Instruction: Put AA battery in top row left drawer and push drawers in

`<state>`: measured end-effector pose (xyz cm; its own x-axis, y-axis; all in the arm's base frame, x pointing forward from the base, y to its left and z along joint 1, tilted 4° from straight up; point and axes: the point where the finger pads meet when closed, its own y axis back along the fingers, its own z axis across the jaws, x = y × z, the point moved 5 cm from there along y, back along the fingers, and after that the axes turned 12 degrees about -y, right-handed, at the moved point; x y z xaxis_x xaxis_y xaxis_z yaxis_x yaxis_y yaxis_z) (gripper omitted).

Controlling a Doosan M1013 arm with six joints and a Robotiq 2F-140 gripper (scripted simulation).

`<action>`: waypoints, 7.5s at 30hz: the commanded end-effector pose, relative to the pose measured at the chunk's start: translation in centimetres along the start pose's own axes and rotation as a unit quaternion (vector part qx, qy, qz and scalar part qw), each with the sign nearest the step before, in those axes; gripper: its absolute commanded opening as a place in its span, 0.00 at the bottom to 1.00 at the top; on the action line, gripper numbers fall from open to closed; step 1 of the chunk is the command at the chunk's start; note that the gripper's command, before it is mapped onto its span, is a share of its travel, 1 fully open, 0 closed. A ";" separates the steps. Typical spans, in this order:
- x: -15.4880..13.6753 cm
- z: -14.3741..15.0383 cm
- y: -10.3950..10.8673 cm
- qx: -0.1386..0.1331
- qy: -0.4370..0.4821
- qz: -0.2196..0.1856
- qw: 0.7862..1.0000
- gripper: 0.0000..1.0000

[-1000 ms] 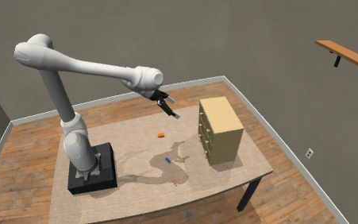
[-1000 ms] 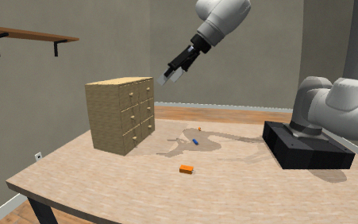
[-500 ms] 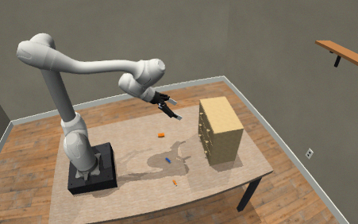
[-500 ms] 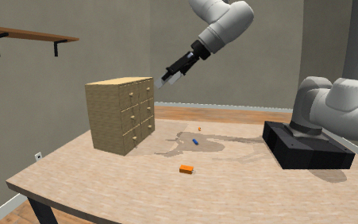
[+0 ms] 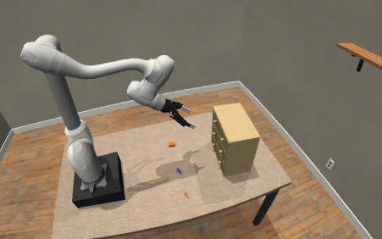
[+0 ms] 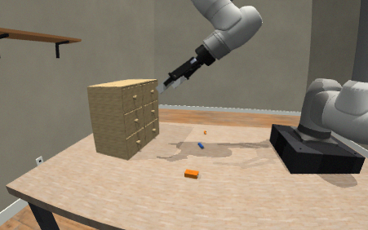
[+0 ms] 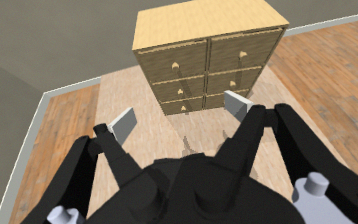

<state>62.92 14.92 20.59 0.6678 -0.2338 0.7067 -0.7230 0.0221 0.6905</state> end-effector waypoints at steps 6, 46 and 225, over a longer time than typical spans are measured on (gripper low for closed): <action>-1.1 0.1 -1.0 0.010 -0.004 0.098 0.995 1.00; -2.0 0.3 -3.0 0.026 -0.004 0.172 0.985 0.20; 2.4 -0.4 -11.4 0.026 -0.004 0.172 0.985 0.08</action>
<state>72.93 14.48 14.49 0.3807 -0.2280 0.8961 -0.9144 0.0513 0.4015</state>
